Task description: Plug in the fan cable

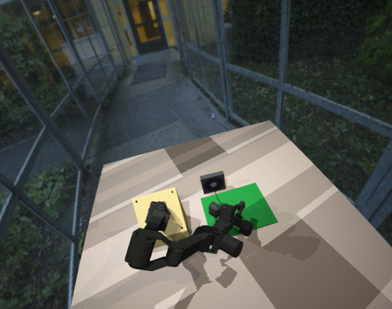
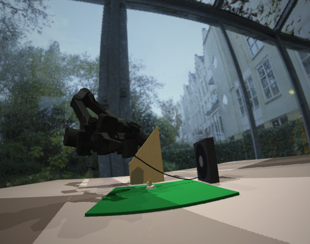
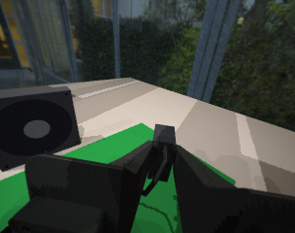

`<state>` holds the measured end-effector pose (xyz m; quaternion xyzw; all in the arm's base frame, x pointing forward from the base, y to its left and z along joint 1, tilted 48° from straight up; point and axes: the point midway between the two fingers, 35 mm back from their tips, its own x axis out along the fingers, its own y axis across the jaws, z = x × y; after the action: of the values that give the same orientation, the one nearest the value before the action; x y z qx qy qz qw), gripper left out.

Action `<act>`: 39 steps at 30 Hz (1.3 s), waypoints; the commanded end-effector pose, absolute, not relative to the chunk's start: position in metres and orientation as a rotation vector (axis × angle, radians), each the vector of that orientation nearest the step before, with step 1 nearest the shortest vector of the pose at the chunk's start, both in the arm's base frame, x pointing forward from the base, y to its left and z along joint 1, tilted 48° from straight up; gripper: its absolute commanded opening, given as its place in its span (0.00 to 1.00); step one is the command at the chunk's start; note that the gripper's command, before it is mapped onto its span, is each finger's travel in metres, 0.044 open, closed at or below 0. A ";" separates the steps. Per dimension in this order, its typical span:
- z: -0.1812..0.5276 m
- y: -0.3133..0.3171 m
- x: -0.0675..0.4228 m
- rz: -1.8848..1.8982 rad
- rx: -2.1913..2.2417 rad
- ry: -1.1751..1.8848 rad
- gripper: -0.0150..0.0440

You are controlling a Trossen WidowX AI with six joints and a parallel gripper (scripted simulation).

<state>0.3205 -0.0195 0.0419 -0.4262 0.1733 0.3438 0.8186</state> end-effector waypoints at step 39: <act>0.043 -0.022 0.317 0.736 -0.916 0.352 0.25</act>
<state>0.3174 -0.0192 0.0443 -0.4289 0.1679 0.3445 0.8180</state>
